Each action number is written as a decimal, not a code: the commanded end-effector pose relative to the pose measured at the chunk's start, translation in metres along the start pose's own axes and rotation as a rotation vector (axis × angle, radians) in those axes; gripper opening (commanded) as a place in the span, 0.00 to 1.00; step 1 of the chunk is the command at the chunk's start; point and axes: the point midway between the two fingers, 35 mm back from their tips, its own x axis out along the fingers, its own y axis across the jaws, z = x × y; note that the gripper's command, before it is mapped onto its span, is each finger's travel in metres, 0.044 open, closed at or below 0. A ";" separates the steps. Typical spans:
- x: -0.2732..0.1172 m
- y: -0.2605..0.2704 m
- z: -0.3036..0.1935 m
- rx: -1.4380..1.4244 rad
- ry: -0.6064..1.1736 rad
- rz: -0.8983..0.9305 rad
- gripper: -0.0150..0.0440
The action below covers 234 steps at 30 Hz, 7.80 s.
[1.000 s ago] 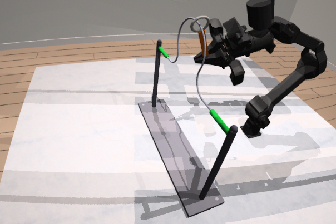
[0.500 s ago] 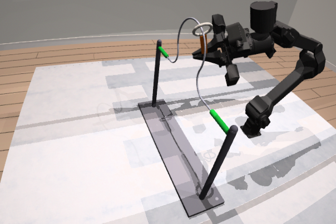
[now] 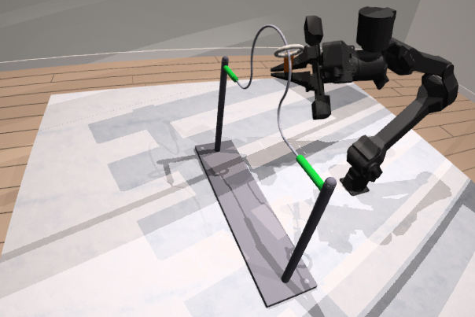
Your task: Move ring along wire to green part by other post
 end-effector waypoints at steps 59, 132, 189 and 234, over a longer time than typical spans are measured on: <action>-0.003 -0.029 0.009 -0.733 -0.074 -0.434 0.00; 0.023 0.057 -0.052 -0.267 -0.017 -0.181 0.00; -0.001 0.210 -0.016 0.694 0.007 0.319 0.00; -0.024 0.244 0.021 0.772 0.014 0.358 0.00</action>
